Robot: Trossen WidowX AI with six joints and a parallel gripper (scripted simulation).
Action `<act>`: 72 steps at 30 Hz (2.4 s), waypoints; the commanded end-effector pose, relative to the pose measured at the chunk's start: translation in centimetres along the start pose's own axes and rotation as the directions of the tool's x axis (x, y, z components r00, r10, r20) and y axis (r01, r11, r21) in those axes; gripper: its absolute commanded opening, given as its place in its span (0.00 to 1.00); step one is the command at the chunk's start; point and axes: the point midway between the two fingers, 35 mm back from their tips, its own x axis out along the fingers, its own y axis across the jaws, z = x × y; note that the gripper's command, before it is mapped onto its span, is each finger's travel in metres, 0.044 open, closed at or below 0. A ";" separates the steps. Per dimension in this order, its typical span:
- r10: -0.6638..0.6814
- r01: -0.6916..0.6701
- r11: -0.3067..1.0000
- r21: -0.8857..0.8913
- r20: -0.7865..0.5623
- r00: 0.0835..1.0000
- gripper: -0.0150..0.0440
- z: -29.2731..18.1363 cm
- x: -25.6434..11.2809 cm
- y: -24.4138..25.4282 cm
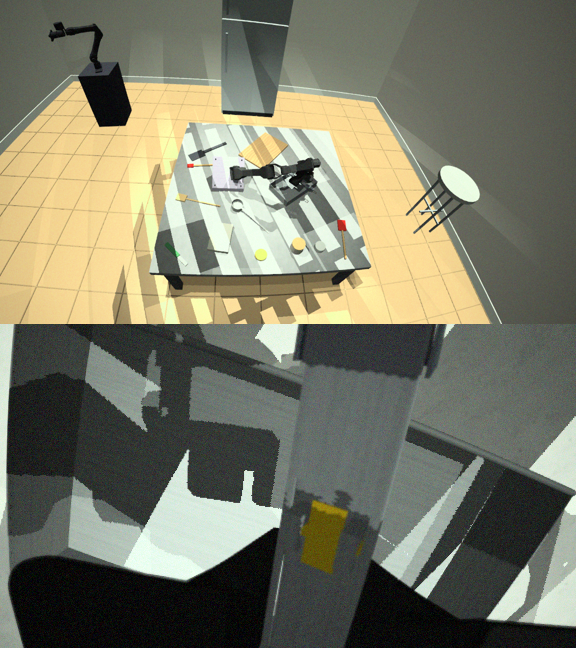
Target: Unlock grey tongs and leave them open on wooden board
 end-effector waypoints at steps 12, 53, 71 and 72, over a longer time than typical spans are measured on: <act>0.026 -0.029 0.907 -0.419 -0.012 1.000 0.00 -9.4 -2.0 9.2; 0.026 -0.017 0.084 -0.996 -0.015 1.000 0.00 -38.4 -3.7 16.5; 0.024 -0.008 -0.093 -0.996 -0.010 1.000 0.00 -43.4 -3.1 15.8; 0.031 -0.009 -0.093 -0.996 -0.011 0.999 0.00 -43.4 -3.1 15.9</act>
